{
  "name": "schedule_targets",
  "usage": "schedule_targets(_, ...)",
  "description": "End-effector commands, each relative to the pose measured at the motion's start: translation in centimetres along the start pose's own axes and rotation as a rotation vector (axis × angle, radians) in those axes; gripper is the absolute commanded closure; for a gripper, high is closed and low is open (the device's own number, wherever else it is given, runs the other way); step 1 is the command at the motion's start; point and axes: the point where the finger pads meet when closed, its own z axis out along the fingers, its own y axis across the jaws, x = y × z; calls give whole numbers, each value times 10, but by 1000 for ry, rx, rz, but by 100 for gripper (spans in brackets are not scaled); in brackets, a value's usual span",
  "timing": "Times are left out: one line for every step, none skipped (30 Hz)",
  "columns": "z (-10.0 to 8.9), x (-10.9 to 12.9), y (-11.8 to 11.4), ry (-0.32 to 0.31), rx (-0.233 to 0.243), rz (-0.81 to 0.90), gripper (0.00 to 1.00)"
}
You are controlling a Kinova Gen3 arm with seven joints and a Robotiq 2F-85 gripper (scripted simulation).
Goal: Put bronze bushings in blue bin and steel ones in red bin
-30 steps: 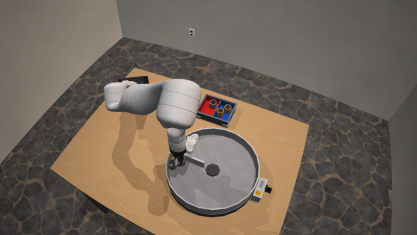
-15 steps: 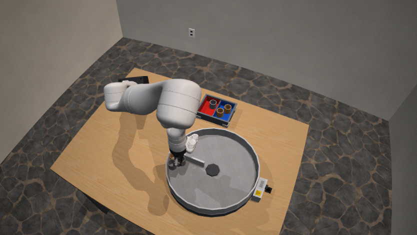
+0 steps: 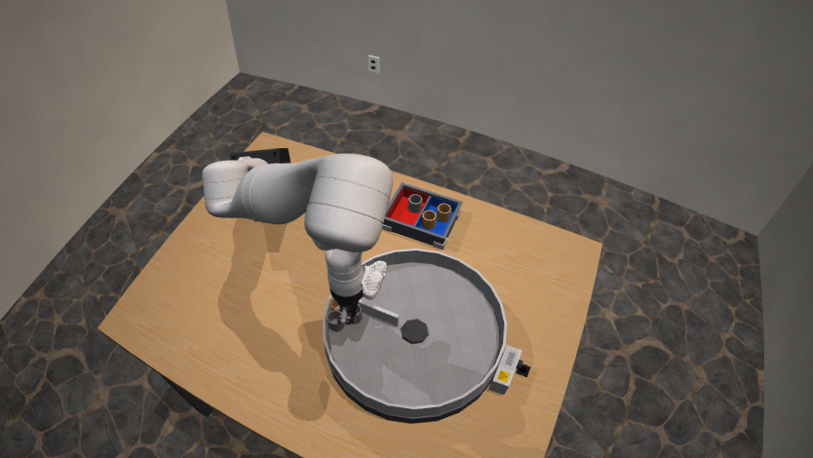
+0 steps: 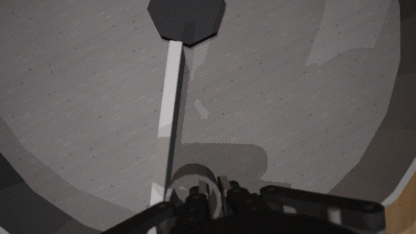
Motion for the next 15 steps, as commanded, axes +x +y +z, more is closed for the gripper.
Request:
schedule_targets(0,0,0,0,0,0,100)
schedule_targets(0,0,0,0,0,0,100)
schedule_targets(0,0,0,0,0,0,100)
schedule_targets(0,0,0,0,0,0,100)
schedule_targets(0,0,0,0,0,0,100)
schedule_targets(-1,0,0,0,1,-1,100)
schedule_targets(-1,0,0,0,2,-1,100)
schedule_targets(-2,0,0,0,3,-1,100)
schedule_targets(-3,0,0,0,3,-2,100)
schedule_targets(-3,0,0,0,4,-2,100)
schedule_targets(-3,0,0,0,4,-2,100)
schedule_targets(-3,0,0,0,4,-2,100)
schedule_targets(-3,0,0,0,4,-2,100)
schedule_targets(-3,0,0,0,4,-2,100)
schedule_targets(-3,0,0,0,4,-2,100)
